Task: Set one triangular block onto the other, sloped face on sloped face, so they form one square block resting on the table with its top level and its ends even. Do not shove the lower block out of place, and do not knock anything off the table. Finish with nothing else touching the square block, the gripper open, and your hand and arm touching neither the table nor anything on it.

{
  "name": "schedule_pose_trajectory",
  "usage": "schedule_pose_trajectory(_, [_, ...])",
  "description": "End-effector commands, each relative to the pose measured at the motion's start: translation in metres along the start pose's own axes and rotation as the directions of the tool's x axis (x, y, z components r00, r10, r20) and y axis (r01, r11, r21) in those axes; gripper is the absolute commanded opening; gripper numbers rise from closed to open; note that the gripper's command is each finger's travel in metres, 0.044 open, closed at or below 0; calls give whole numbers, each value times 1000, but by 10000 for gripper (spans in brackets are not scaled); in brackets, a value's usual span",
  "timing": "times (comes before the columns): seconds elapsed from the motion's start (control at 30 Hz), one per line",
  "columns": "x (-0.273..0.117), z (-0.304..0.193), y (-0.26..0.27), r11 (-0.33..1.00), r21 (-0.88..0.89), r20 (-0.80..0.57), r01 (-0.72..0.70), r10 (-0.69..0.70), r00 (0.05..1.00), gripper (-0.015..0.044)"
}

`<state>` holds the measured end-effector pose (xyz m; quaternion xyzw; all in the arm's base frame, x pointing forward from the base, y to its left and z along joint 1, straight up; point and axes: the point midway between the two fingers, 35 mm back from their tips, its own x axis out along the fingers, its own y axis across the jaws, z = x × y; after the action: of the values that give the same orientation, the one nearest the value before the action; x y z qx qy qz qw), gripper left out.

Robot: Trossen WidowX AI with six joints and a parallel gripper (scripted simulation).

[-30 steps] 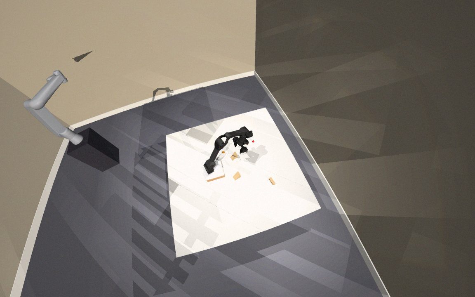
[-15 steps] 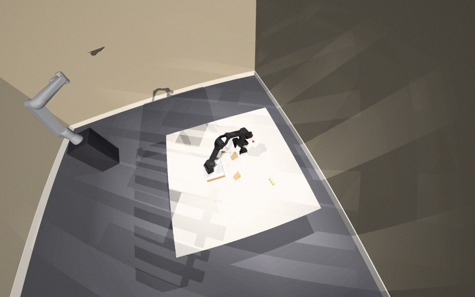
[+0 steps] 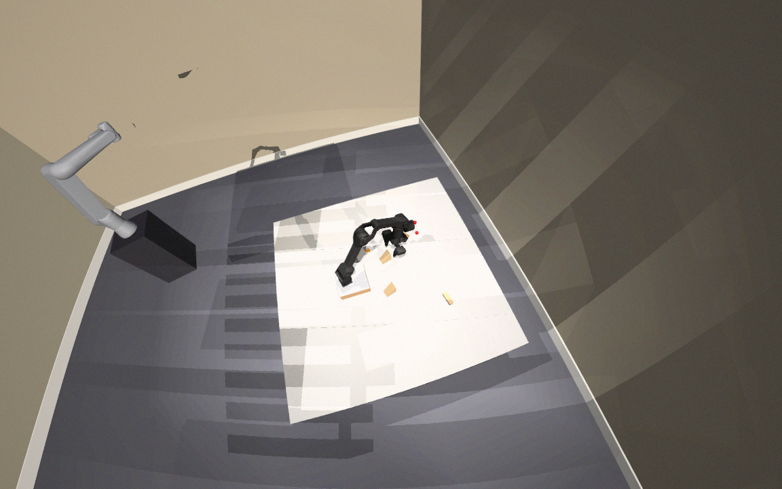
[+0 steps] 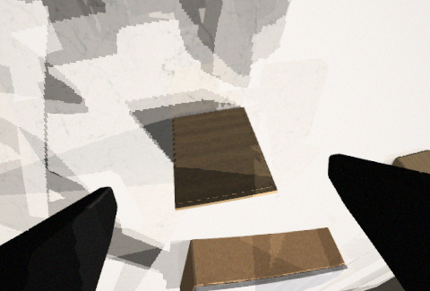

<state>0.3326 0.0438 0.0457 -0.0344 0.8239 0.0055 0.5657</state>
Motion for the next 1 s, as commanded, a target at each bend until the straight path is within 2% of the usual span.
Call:
schedule_pose_trajectory(0.0, [6,0,1,1000,-7,-5,-7,7,1000,440])
schedule_pose_trajectory(0.97, [53,-7,1,1000,-17,-31,-25,24,999,440])
